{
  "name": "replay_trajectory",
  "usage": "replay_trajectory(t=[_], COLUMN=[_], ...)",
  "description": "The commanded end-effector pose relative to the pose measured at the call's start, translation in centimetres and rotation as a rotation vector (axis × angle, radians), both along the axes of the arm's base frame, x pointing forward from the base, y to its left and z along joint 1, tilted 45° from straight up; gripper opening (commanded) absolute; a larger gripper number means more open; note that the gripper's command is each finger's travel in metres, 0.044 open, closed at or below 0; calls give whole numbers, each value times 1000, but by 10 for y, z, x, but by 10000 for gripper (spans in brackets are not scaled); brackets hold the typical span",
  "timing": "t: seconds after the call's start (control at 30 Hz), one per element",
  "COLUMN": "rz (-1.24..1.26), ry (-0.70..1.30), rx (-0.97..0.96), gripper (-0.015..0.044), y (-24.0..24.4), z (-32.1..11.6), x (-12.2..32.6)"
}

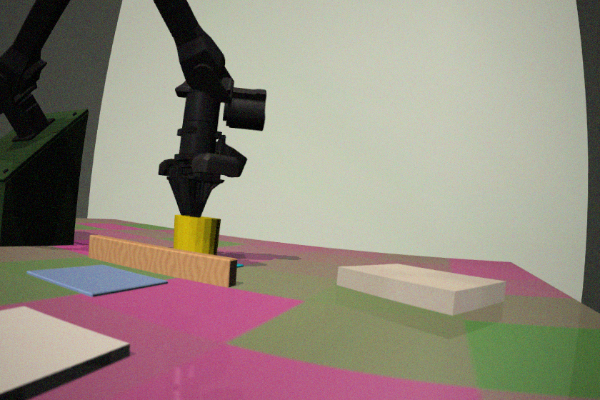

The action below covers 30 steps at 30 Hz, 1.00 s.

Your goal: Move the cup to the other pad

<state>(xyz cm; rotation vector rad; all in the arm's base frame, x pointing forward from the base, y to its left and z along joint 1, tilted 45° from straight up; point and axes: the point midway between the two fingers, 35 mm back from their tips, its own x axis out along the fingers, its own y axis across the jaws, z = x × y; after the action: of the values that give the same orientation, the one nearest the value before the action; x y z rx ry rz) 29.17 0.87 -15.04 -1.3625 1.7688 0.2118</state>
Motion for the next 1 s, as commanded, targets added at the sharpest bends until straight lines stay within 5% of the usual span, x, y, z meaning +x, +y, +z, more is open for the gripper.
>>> replay_trajectory(t=[0.0, 0.5, 0.87, 0.97], rz=[-6, -4, 3, 2], ry=[-4, -2, 0, 0], rx=[6, 3, -1, 2], gripper=[146, 146, 435, 440], y=[7, 22, 23, 32], z=[6, 22, 23, 31], x=[1, 2, 2, 3])
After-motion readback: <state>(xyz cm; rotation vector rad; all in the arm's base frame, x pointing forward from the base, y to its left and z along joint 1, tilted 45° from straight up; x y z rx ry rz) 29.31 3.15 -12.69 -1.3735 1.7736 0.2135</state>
